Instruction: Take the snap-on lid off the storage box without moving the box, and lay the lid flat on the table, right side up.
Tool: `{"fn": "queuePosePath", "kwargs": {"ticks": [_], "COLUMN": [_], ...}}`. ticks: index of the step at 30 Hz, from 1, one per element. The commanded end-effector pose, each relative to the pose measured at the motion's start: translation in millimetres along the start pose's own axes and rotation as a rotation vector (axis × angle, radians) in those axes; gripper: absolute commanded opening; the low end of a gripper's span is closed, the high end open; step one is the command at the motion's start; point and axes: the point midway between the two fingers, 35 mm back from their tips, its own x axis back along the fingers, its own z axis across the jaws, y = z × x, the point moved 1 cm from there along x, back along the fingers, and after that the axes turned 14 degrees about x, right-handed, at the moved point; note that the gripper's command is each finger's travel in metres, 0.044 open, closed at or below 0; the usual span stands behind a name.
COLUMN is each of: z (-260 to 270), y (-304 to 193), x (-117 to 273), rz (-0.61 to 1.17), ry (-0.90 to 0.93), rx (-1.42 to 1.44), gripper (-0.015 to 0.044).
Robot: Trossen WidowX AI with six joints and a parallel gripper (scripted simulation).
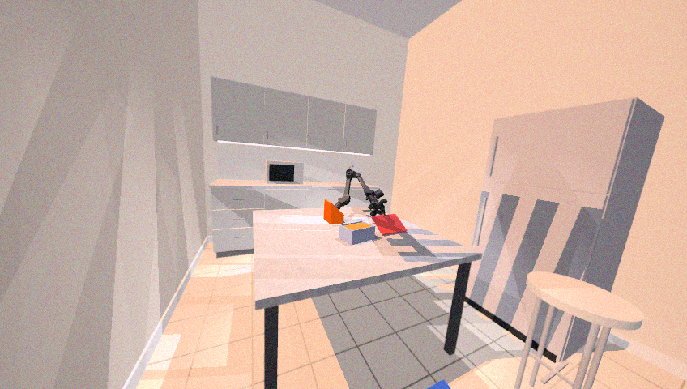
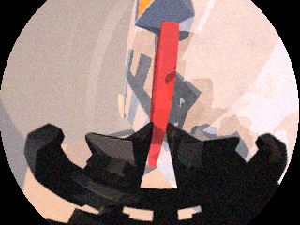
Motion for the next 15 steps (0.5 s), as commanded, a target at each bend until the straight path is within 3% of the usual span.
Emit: {"fn": "queuePosePath", "kwargs": {"ticks": [1, 15], "z": [-12.6, -21.2], "y": [-0.1, -2.0], "x": [-4.4, -11.3], "rz": [0.002, 0.002], "ry": [-0.033, -0.033], "rx": [0.009, 0.008], "gripper": [0.0, 0.0]}}
